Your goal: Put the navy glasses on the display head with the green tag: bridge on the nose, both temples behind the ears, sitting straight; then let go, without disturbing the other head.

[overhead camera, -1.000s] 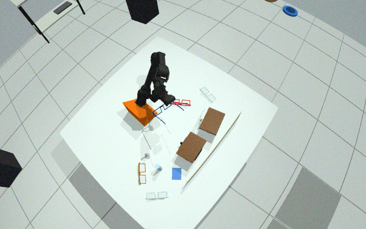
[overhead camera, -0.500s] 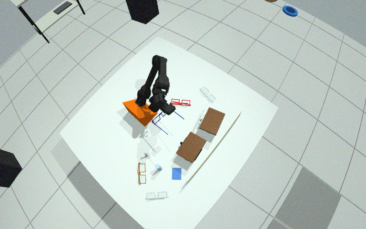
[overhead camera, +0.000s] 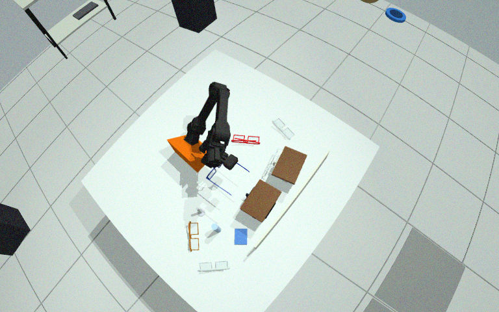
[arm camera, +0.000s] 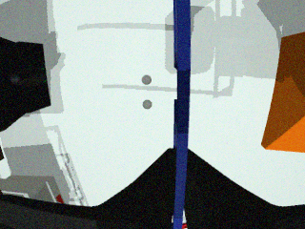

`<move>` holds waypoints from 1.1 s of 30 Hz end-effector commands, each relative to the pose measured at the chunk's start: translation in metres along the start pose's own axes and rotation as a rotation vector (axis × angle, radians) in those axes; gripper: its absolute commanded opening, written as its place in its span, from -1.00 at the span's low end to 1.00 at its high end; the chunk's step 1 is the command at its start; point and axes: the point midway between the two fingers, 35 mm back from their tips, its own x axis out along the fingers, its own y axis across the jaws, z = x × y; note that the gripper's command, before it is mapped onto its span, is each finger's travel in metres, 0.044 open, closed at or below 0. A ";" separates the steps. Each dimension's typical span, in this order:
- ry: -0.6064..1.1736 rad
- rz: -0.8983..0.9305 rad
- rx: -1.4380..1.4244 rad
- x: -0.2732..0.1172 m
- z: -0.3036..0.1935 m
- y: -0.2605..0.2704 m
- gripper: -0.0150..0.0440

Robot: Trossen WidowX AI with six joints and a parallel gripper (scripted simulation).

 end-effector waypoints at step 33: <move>0.036 -0.061 -0.043 0.032 0.011 0.001 -0.49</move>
